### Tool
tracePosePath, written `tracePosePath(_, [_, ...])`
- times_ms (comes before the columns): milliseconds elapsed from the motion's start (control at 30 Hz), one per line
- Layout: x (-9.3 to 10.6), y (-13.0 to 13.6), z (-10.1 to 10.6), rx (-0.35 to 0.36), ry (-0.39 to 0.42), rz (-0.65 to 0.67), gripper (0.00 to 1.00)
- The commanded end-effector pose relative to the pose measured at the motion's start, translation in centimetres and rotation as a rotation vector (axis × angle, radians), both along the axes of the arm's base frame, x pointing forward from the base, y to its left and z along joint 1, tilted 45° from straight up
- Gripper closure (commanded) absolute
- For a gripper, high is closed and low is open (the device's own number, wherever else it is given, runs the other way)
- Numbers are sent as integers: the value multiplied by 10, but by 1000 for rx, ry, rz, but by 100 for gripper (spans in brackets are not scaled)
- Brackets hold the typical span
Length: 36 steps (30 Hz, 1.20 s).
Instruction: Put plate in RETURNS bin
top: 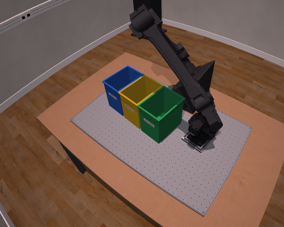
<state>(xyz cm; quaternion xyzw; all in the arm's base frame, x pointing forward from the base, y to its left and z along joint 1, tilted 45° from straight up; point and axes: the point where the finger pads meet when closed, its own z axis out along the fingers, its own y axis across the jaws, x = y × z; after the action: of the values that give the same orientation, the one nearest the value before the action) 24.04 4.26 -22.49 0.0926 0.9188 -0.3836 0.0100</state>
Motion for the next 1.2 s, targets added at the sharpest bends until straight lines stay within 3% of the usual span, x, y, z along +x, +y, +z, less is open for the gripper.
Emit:
tracePosePath(0, [4,-4,-1,8,-5,-2,0])
tracePosePath(300, [8,4,-1,12,-14,5,0])
tracePosePath(333, [8,4,-1,12,-14,5,100])
tracePosePath(1167, [8,4,-1,12,-14,5,100])
